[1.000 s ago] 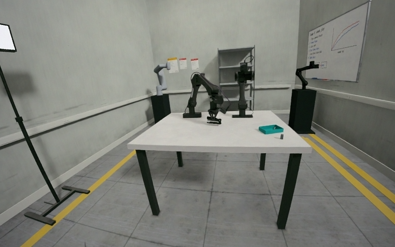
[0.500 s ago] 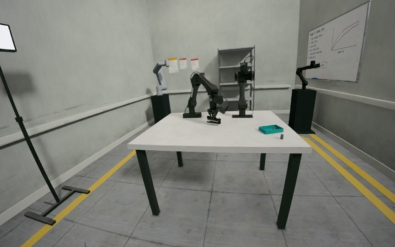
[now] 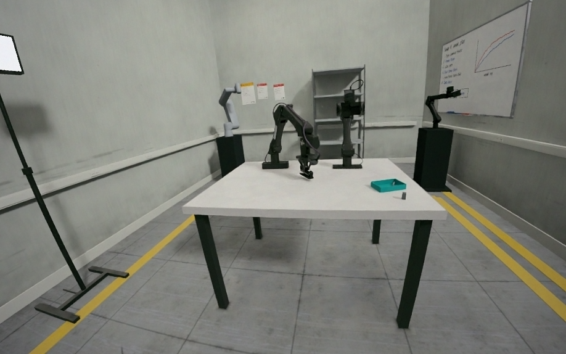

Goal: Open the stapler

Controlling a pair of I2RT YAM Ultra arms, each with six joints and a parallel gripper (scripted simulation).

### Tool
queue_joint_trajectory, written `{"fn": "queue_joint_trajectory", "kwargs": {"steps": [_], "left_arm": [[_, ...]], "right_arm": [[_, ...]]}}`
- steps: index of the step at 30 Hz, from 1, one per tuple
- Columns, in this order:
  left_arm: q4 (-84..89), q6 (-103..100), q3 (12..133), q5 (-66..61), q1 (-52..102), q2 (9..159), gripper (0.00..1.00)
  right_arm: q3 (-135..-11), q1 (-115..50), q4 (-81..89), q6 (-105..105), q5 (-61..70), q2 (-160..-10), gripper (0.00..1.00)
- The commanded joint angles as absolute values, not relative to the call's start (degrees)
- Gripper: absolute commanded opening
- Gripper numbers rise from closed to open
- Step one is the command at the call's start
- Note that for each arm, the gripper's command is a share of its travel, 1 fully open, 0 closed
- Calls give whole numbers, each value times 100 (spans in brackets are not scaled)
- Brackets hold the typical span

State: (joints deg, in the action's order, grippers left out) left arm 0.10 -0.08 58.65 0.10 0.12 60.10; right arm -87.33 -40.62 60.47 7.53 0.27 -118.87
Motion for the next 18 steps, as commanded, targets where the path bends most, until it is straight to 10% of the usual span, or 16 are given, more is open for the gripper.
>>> {"fn": "queue_joint_trajectory", "kwargs": {"steps": [1, 18], "left_arm": [[-33, 0, 6029, 1, 1, 5978, 100], [-33, 0, 6029, 1, 1, 5978, 100]], "right_arm": [[-8763, -4102, 5979, 2014, 36, -11630, 18], [-8740, -4145, 5981, 2968, -51, -11616, 18]]}}
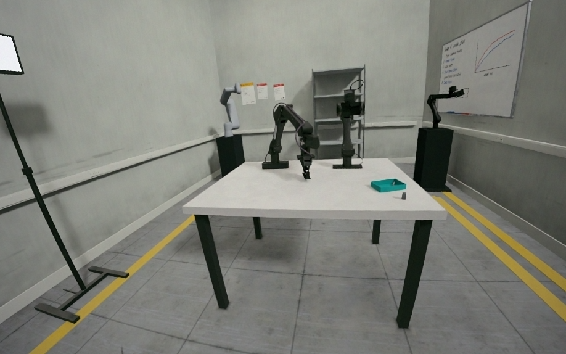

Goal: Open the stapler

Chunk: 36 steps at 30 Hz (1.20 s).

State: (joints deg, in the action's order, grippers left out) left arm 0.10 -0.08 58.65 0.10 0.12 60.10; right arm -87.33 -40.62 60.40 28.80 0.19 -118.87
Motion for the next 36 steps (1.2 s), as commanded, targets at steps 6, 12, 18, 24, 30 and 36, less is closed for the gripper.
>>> {"fn": "queue_joint_trajectory", "kwargs": {"steps": [6, 12, 18, 24, 30, 36], "left_arm": [[-33, 0, 6029, 1, 1, 5978, 100], [-33, 0, 6029, 1, 1, 5978, 100], [-33, 0, 6029, 1, 1, 5978, 100], [-33, 0, 6029, 1, 1, 5978, 100], [-33, 0, 6029, 1, 1, 5978, 100], [-33, 0, 6029, 1, 1, 5978, 100]], "right_arm": [[-8760, -4111, 6024, 2969, -6, -11670, 18], [-9006, -4184, 6295, 3048, -50, -11594, 18], [-9020, -4186, 6310, 3031, -50, -11597, 18], [-8897, -4185, 6089, 3026, -50, -11667, 18], [-8644, -4145, 5867, 3004, -52, -11706, 18], [-8468, -4141, 5668, 2996, -52, -11729, 18]]}}
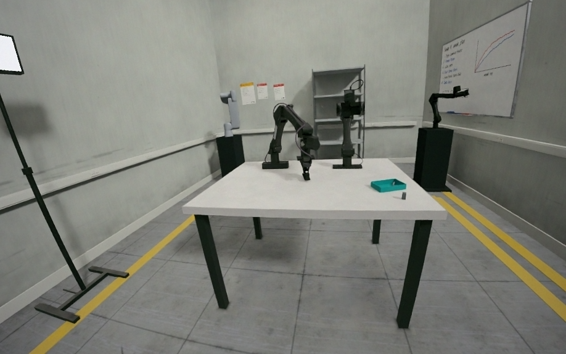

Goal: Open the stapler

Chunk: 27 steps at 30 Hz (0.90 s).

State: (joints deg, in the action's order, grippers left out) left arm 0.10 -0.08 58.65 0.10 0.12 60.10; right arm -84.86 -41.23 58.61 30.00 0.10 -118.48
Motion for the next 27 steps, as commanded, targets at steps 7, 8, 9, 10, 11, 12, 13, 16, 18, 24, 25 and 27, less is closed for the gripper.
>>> {"fn": "queue_joint_trajectory", "kwargs": {"steps": [7, 8, 9, 10, 11, 12, 13, 16, 18, 24, 25, 27], "left_arm": [[-33, 0, 6029, 1, 1, 5978, 100], [-33, 0, 6029, 1, 1, 5978, 100], [-33, 0, 6029, 1, 1, 5978, 100], [-33, 0, 6029, 1, 1, 5978, 100], [-33, 0, 6029, 1, 1, 5978, 100], [-33, 0, 6029, 1, 1, 5978, 100], [-33, 0, 6029, 1, 1, 5978, 100], [-33, 0, 6029, 1, 1, 5978, 100], [-33, 0, 6029, 1, 1, 5978, 100], [-33, 0, 6029, 1, 1, 5978, 100], [-33, 0, 6029, 1, 1, 5978, 100], [-33, 0, 6029, 1, 1, 5978, 100]], "right_arm": [[-8406, -4138, 5612, 2986, -53, -11669, 18], [-8377, -4137, 5587, 2982, -53, -11666, 18], [-8386, -4137, 5585, 2982, -53, -11665, 18], [-8347, -4135, 5560, 2977, -53, -11662, 18], [-8408, -4136, 5559, 2978, -53, -11658, 18], [-8322, -4134, 5535, 2972, -53, -11659, 18], [-8379, -4134, 5533, 2974, -53, -11655, 18], [-8261, -4131, 5483, 2967, -53, -11653, 18], [-8241, -4131, 5460, 2968, -53, -11655, 18], [-8276, -4131, 5418, 2971, -53, -11721, 18], [-8276, -4131, 5417, 2971, -53, -11721, 18], [-8254, -4131, 5397, 2971, -53, -11731, 18]]}}
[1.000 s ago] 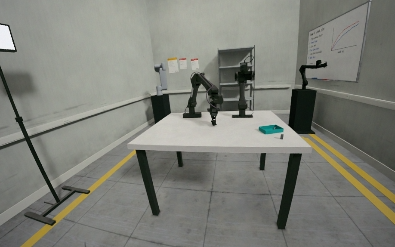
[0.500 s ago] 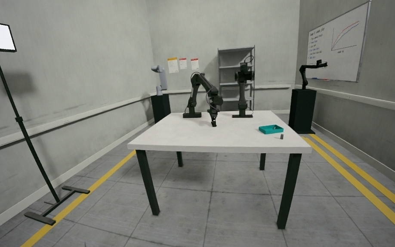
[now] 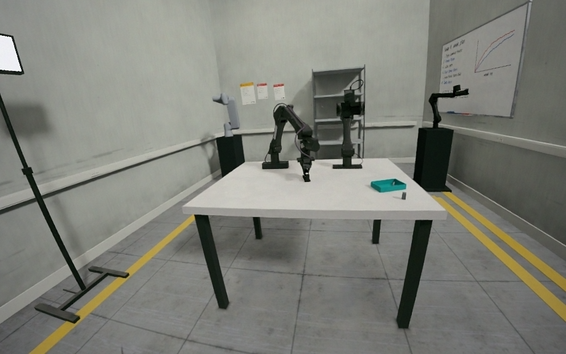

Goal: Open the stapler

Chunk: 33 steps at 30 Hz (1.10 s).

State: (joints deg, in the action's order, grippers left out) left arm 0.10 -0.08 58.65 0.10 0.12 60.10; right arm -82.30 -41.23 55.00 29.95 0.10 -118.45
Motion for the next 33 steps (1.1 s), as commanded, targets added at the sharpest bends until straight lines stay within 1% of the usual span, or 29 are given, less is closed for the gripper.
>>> {"fn": "queue_joint_trajectory", "kwargs": {"steps": [1, 14, 16, 17, 18, 19, 33], "left_arm": [[-33, 0, 6029, 1, 1, 5978, 100], [-33, 0, 6029, 1, 1, 5978, 100], [-33, 0, 6029, 1, 1, 5978, 100], [-33, 0, 6029, 1, 1, 5978, 100], [-33, 0, 6029, 1, 1, 5978, 100], [-33, 0, 6029, 1, 1, 5978, 100], [-33, 0, 6029, 1, 1, 5978, 100]], "right_arm": [[-8198, -4130, 5377, 2970, -53, -11740, 18], [-8227, -4130, 5384, 2974, -45, -11755, 18], [-8227, -4130, 5379, 2974, -44, -11755, 40], [-8227, -4130, 5383, 2974, -44, -11755, 46], [-8231, -4124, 5410, 2951, -44, -11676, 58], [-8299, -4104, 5435, 2935, -45, -11650, 59], [-8440, -4038, 5659, 2916, -53, -11408, 59]]}}
